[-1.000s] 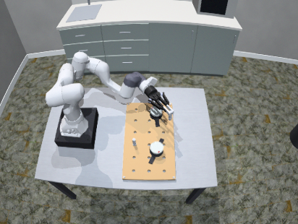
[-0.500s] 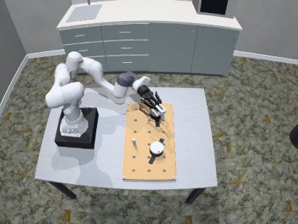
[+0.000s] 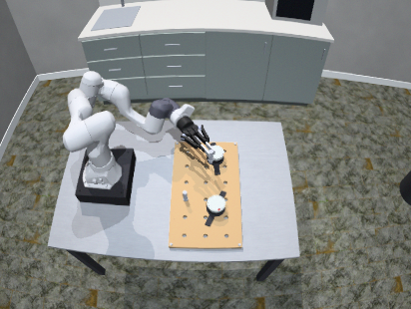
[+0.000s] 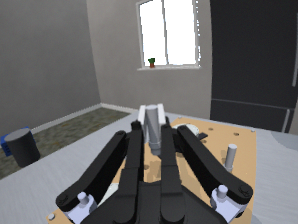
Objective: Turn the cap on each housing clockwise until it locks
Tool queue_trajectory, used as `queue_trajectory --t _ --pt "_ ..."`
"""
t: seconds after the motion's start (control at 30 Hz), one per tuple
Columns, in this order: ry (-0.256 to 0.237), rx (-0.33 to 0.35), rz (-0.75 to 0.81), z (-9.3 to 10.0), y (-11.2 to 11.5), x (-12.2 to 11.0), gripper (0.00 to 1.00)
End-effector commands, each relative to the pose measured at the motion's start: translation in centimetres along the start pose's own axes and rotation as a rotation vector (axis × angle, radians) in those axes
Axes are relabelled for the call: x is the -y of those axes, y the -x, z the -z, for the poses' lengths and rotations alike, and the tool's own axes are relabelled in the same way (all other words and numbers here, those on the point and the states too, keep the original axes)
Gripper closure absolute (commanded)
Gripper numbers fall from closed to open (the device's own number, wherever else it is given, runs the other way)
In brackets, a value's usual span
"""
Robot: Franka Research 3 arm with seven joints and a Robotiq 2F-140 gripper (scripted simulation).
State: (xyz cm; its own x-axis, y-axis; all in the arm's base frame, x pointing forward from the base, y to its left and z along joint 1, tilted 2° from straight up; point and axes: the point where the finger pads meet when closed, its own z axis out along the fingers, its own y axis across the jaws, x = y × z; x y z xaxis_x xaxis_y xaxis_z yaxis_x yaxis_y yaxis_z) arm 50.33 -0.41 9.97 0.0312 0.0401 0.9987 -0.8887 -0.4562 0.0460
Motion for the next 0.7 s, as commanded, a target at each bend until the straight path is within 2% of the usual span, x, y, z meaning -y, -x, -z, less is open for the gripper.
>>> queue_trajectory --t 0.0,0.23,0.67 --pt "0.016 -0.007 -0.017 1.0 -0.3 -1.8 0.90" --pt "0.016 -0.007 -0.017 2.8 -0.4 -3.8 0.90" --pt "0.016 -0.007 -0.017 4.2 -0.4 -5.4 0.90"
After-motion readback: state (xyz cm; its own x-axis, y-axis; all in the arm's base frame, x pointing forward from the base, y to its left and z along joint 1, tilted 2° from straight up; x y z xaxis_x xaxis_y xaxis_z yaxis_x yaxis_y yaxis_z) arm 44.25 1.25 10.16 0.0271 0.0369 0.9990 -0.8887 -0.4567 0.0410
